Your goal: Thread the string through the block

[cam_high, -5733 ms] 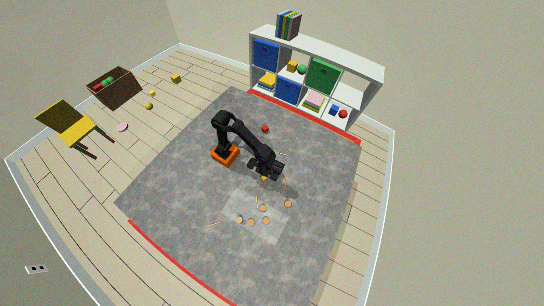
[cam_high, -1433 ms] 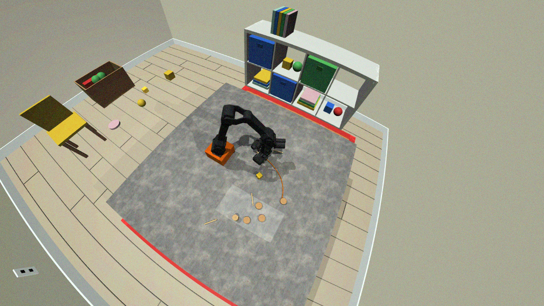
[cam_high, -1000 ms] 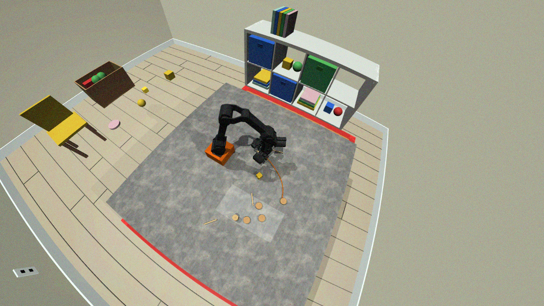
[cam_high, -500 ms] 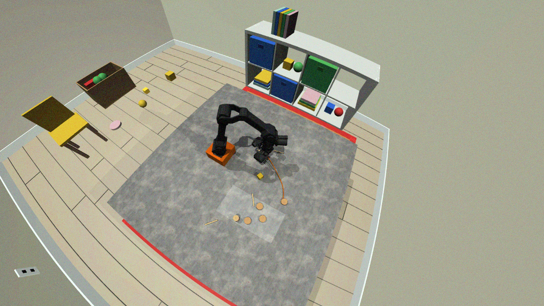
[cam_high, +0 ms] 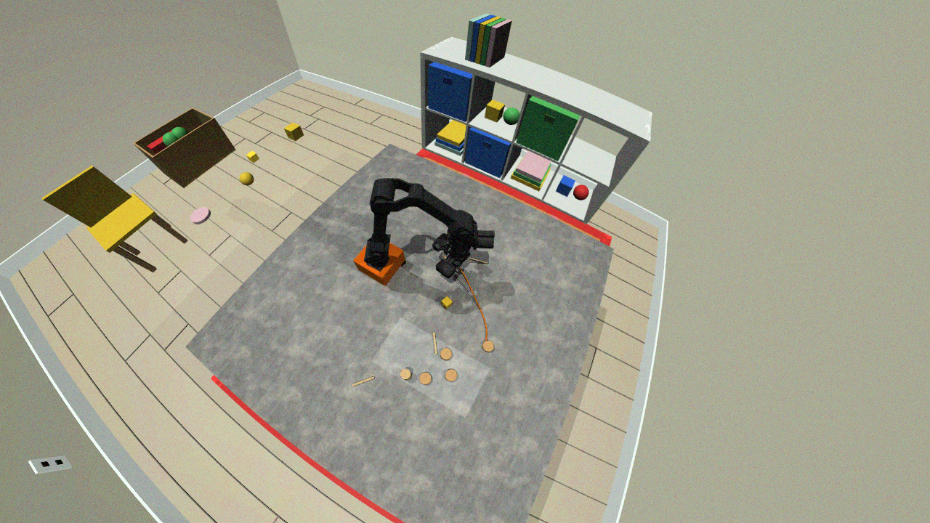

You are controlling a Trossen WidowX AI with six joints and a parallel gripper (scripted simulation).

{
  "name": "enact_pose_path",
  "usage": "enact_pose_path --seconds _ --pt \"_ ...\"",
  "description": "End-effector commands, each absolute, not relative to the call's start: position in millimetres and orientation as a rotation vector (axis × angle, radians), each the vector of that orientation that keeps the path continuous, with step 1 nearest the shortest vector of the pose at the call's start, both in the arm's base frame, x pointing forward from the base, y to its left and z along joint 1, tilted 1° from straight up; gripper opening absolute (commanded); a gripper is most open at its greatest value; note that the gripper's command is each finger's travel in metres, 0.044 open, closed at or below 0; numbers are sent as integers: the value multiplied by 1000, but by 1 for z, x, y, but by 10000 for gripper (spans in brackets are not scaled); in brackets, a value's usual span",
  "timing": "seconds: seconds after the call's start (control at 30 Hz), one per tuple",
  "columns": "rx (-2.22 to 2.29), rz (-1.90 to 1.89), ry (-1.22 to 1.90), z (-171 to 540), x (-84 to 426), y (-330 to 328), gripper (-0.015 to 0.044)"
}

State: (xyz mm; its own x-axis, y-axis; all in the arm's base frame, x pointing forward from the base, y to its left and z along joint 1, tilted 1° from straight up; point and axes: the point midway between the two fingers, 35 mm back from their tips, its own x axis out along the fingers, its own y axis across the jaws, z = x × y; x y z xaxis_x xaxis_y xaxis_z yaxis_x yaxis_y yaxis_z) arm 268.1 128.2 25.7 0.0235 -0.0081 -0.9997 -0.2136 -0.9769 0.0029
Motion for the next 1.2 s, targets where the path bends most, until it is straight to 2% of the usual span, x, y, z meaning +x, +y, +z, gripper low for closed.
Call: enact_pose_path --seconds 0.0,1.17 --pt "-2136 2085 234 26 268 128 0" --pt "-1351 1308 1108 29 300 125 0"
